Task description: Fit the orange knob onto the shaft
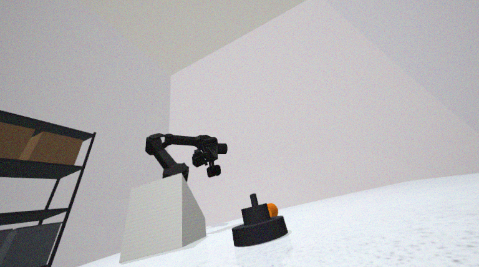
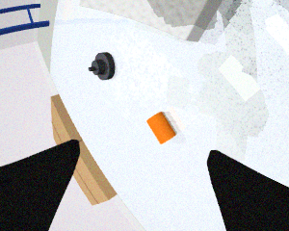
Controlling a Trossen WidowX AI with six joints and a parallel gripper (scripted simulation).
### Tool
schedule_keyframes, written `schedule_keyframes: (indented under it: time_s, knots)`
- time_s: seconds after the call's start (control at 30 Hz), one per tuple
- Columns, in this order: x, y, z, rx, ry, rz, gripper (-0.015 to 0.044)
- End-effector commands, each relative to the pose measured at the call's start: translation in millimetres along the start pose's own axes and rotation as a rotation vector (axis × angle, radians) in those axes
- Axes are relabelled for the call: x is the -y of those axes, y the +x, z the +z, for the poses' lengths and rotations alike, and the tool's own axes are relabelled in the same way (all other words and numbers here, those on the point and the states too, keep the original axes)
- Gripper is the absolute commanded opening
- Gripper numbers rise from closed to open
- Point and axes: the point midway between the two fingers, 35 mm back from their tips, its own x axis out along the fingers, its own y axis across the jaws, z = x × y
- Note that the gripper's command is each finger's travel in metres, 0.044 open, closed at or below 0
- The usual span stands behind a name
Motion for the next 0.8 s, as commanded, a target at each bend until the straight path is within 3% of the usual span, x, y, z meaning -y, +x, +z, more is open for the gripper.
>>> schedule_keyframes:
  time_s: [0.0, 0.1, 0.6, 0.77]
  knots:
    - [0, 1, 0, 0.003, 0.014, 0.001, 0.0426]
    - [-1, 12, -7, 0.039, 0.231, 0.022, 0.044]
    - [10, 82, -47, 0.341, 1.922, 0.117, 0.044]
    - [10, 98, -56, 0.424, 2.246, 0.179, 0.044]
